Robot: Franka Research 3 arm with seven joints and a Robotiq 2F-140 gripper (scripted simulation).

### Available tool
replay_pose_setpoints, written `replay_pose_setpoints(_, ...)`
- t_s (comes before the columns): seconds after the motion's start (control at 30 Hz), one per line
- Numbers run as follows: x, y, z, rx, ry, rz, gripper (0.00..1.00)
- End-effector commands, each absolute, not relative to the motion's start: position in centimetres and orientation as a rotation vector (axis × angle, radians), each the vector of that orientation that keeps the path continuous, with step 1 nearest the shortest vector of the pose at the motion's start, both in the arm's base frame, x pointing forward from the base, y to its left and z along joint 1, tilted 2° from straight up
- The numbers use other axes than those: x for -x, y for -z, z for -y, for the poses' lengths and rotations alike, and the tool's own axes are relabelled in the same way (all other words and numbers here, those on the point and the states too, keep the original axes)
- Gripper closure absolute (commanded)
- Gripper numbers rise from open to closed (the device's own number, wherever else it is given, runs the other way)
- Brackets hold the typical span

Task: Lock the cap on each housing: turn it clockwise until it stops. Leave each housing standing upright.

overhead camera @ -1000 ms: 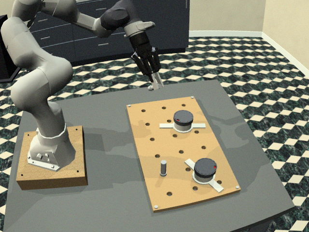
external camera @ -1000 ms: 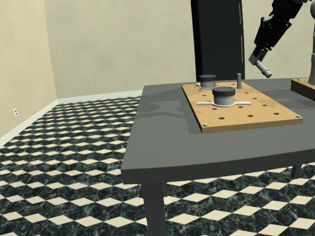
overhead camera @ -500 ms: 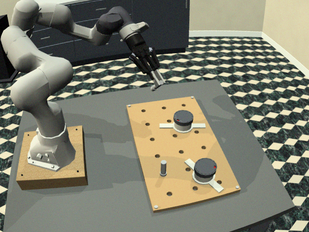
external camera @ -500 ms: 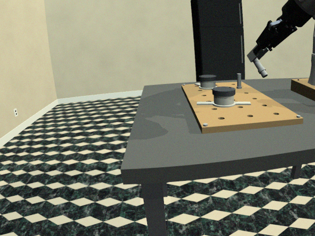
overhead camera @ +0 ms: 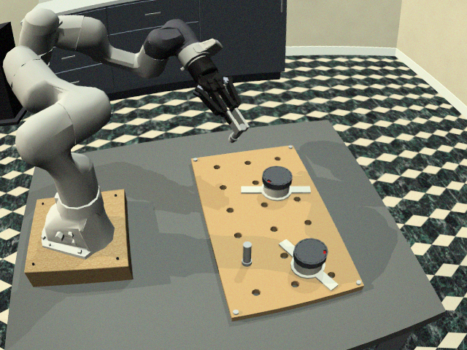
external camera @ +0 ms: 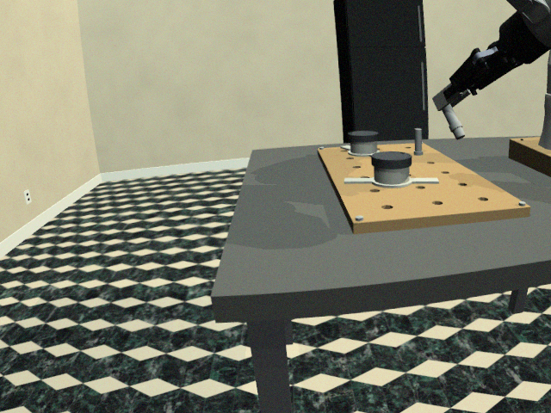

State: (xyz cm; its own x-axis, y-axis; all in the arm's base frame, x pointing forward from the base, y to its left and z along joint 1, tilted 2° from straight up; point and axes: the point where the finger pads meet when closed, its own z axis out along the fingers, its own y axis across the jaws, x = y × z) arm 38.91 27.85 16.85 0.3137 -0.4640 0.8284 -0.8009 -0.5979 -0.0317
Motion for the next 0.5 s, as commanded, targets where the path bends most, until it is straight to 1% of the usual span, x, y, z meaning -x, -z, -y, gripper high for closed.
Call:
replay_pose_setpoints(0.0, -38.83, -17.08, -27.79, -2.147, -1.243, 1.13, 0.9)
replay_pose_setpoints(0.27, -38.79, -17.01, -27.8, -1.977, -1.415, 1.047, 0.9)
replay_pose_setpoints(0.47, -38.72, -16.78, -27.74, -1.933, -1.453, 1.023, 0.9)
